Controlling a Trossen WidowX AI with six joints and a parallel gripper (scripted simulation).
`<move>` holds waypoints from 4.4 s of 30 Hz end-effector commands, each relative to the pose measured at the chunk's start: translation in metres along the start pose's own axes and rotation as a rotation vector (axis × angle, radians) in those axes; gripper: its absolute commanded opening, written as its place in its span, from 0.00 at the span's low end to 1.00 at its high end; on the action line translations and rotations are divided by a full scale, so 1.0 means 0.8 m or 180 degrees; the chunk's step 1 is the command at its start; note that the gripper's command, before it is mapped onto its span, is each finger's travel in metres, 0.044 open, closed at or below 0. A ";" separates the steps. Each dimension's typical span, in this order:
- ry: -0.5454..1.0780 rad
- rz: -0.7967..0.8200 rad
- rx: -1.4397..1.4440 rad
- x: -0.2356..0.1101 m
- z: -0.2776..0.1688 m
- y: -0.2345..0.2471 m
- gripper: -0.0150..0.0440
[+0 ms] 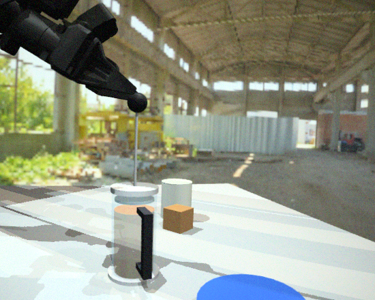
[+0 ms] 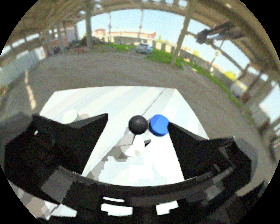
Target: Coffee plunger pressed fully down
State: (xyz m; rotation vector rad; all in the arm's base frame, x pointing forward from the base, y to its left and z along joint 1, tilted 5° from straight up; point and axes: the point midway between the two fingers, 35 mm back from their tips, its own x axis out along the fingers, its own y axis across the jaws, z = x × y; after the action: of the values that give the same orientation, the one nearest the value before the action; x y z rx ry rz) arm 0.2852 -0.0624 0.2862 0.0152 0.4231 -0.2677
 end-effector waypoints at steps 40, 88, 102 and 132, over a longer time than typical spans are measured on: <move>0.0040 0.0006 -0.0016 0.030 -0.028 0.001 0.46; 0.0037 0.0005 -0.0017 0.091 -0.104 -0.001 0.46; 0.0035 0.0005 -0.0017 0.101 -0.098 -0.002 0.46; 0.0033 0.0004 -0.0017 0.107 -0.091 -0.002 0.46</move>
State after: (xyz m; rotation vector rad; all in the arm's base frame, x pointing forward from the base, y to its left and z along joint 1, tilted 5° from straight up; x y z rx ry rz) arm 0.3304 -0.0796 0.2011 0.0150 0.3812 -0.2667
